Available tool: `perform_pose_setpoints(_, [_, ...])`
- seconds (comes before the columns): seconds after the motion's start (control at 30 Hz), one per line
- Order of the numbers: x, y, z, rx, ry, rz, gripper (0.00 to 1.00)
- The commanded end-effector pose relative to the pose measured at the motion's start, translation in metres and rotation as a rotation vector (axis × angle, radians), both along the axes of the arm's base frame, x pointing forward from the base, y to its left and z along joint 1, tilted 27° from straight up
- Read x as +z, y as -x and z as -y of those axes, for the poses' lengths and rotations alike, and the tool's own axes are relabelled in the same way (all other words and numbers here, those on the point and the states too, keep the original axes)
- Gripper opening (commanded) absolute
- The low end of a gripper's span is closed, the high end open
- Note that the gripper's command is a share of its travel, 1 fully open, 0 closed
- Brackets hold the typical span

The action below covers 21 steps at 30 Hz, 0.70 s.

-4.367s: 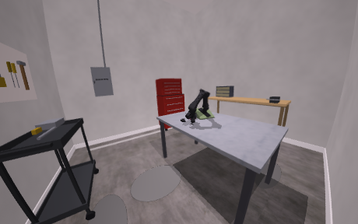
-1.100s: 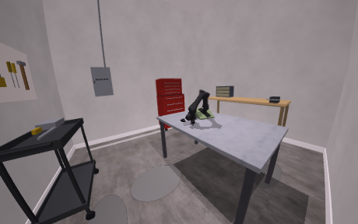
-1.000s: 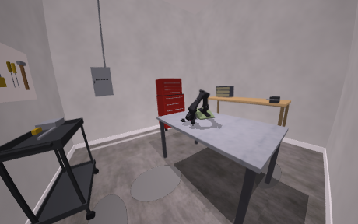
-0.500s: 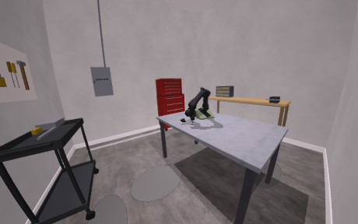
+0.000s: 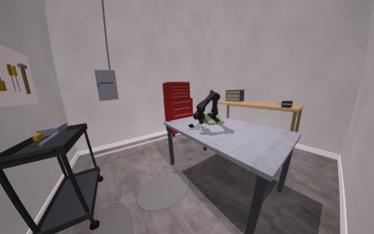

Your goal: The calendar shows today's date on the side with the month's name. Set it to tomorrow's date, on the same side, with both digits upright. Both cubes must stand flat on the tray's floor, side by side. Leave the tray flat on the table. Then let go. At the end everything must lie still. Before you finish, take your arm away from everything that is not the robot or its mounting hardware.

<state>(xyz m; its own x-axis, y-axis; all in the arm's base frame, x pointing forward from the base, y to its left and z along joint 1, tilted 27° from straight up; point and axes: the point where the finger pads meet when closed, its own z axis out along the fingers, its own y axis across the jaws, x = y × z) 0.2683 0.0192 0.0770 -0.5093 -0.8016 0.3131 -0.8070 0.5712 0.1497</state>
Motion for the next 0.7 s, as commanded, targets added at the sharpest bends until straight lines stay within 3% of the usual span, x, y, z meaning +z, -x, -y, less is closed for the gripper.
perform_pose_setpoints(0.0, [0.0033, 0.0005, 0.0022, -0.001, 0.004, 0.002, 0.26])
perform_pose_setpoints(0.3, [0.003, 0.0012, 0.0028, -0.013, -0.043, 0.03, 0.26])
perform_pose_setpoints(0.5, [0.0033, 0.0017, 0.004, -0.037, -0.183, 0.132, 0.26])
perform_pose_setpoints(0.67, [0.0036, 0.0015, 0.0042, -0.04, -0.207, 0.153, 0.26])
